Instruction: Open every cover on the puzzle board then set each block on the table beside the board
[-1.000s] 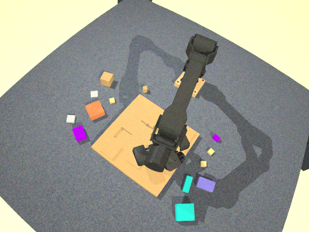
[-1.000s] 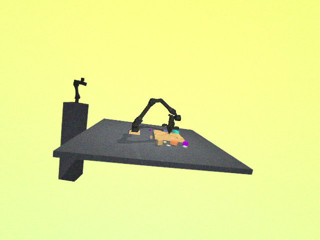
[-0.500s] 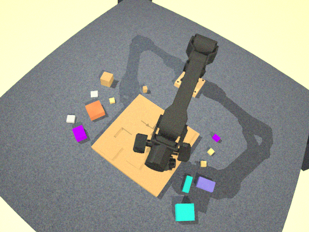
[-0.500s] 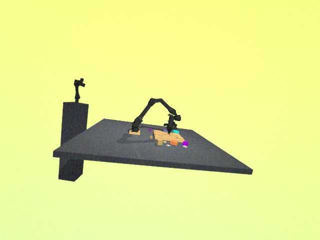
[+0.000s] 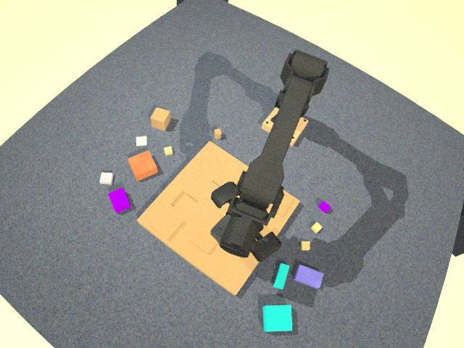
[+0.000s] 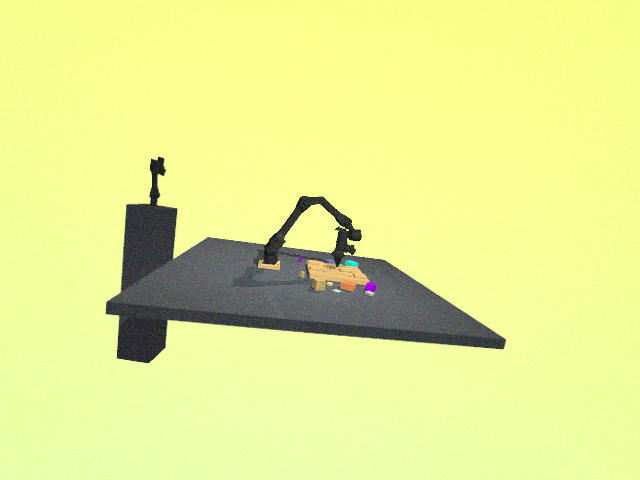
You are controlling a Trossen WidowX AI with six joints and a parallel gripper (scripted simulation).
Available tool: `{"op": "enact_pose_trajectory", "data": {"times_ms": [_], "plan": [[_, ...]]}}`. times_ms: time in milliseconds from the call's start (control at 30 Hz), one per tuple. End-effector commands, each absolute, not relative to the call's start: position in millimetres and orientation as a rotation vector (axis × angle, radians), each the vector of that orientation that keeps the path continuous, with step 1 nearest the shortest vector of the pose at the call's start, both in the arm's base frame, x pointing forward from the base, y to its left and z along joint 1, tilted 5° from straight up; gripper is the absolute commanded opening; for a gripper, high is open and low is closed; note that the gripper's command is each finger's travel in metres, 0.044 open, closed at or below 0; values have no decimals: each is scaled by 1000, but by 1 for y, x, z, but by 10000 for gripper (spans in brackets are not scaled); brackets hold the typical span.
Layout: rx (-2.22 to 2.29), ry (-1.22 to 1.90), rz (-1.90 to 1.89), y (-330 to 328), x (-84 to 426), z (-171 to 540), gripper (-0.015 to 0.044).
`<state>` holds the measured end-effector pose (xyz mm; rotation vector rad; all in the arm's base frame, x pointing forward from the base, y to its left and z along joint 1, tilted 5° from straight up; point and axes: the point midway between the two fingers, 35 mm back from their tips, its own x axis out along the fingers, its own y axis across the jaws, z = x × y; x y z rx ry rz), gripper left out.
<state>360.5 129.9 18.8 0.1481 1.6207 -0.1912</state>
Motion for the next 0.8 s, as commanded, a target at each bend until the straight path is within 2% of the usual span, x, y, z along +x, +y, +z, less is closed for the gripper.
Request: {"op": "enact_pose_trajectory", "data": {"times_ms": [0, 67, 267, 500, 767], "plan": [[340, 1582, -379, 133, 364, 26, 0], [340, 1582, -379, 133, 364, 26, 0], [286, 1597, -331, 132, 364, 43, 144], [339, 1582, -378, 133, 366, 75, 144], [337, 1582, -376, 133, 366, 74, 144]]}}
